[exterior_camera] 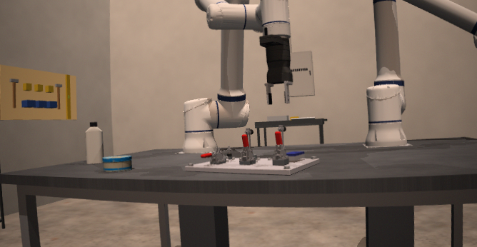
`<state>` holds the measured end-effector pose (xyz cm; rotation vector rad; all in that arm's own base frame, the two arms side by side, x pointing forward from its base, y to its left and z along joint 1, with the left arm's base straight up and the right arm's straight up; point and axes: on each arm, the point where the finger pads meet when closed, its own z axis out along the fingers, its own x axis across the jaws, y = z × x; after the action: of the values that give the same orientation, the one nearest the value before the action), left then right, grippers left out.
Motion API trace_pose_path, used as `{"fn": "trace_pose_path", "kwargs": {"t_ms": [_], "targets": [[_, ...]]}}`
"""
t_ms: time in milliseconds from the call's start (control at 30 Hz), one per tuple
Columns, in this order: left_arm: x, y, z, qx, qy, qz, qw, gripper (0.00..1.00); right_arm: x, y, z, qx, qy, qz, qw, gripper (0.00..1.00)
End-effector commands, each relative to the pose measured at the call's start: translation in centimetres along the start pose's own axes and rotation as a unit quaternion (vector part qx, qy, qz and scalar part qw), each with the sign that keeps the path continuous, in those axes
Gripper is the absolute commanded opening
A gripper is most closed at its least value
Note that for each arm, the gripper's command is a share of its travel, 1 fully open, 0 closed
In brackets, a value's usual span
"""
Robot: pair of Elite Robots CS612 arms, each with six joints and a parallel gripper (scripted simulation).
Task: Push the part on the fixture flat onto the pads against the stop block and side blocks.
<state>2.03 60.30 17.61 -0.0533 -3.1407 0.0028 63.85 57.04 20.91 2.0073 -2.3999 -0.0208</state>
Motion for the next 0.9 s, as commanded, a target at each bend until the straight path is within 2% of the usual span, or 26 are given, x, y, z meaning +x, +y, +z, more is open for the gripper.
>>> {"fn": "trace_pose_path", "kwargs": {"t_ms": [0, 700, 733, 867], "targets": [[0.0, 0.1, -0.1, -0.001, 0.0, 0.0, 1.0, 1.0, -1.5, 0.7, -0.3, 0.007, 0.001, 0.017, 0.9998, 1.0], [0.0, 0.1, -0.1, -0.001, 0.0, 0.0, 1.0, 1.0, -2.5, 1.3, -0.5, 0.011, 0.001, 0.029, 0.9995, 1.0], [0.0, 0.1, -0.1, -0.001, 0.0, 0.0, 1.0, 1.0, -2.5, 1.3, -0.5, 0.011, 0.001, 0.029, 0.9995, 0.0], [0.0, 0.1, -0.1, -0.001, 0.0, 0.0, 1.0, 1.0, -2.5, 1.3, -0.5, 0.011, 0.001, 0.029, 0.9995, 0.0]]}}
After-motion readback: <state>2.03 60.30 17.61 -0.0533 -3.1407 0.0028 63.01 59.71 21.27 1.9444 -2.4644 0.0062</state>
